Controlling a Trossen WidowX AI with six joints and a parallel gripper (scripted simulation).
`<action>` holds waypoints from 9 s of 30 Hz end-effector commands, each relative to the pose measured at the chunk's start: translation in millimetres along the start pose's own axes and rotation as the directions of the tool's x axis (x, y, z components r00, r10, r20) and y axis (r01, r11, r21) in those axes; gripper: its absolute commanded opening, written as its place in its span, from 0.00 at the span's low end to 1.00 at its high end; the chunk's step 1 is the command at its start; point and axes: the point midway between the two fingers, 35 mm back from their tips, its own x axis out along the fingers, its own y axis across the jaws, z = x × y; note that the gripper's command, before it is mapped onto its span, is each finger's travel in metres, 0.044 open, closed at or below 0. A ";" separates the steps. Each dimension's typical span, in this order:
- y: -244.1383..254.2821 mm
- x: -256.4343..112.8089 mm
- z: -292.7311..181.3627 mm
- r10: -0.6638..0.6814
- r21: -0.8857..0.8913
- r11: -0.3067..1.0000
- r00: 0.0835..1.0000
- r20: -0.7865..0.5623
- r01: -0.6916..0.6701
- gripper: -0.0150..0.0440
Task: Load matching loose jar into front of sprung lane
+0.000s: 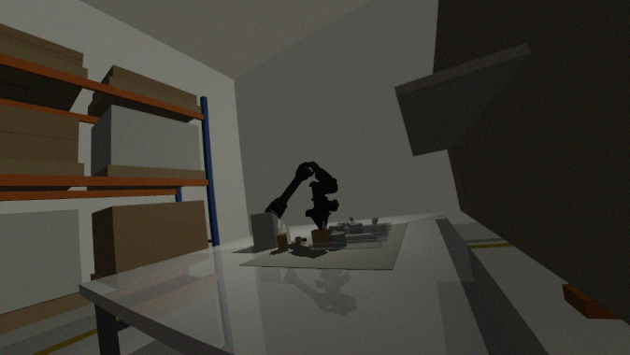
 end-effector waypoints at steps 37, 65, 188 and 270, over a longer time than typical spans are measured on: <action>2.3 -2.4 12.0 0.005 -0.012 1.000 1.000 0.023 -0.005 0.25; 2.4 -0.8 12.0 0.006 -0.012 1.000 1.000 0.023 -0.005 0.25; 2.7 23.7 12.8 0.007 -0.012 1.000 1.000 0.023 -0.006 0.25; 0.6 6.5 3.1 0.006 -0.012 1.000 1.000 0.023 -0.005 0.75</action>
